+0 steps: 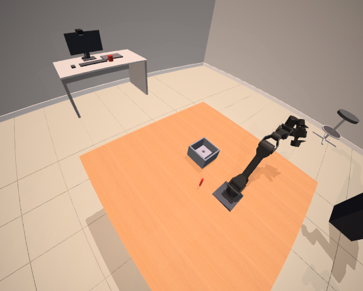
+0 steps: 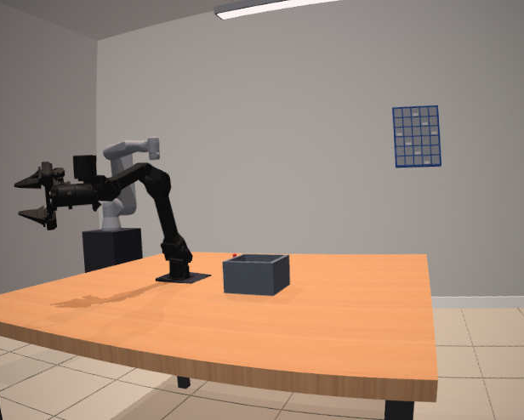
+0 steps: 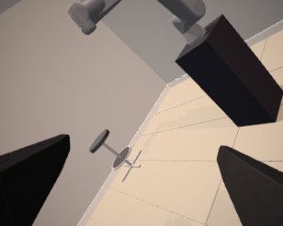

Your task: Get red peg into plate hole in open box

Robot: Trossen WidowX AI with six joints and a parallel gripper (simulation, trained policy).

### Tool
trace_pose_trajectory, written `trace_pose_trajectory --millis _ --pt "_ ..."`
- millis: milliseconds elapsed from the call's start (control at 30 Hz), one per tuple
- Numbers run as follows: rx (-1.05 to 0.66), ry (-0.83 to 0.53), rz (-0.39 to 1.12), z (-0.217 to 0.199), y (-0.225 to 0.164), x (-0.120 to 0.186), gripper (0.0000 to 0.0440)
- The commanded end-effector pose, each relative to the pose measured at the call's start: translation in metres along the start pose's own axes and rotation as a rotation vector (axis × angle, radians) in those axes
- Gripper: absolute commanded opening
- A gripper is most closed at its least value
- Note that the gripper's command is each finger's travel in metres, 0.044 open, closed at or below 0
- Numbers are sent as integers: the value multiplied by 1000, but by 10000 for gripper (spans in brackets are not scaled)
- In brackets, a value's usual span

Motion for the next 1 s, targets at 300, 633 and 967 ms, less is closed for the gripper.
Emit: trace_pose_trajectory --millis 300,633,967 --pt "187 115 382 42 -56 108 440" --pt "331 237 675 61 -75 209 440" --pt "476 383 956 62 -67 316 440"
Point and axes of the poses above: the point midway between the two fingers, 35 mm back from their tips, its own x axis back along the fingers, its own z axis across the jaws, y = z × x, the point moved 9 cm from there along x, back along the fingers, and after that the axes turned 6 degrees about x, right-handed, at the moved point
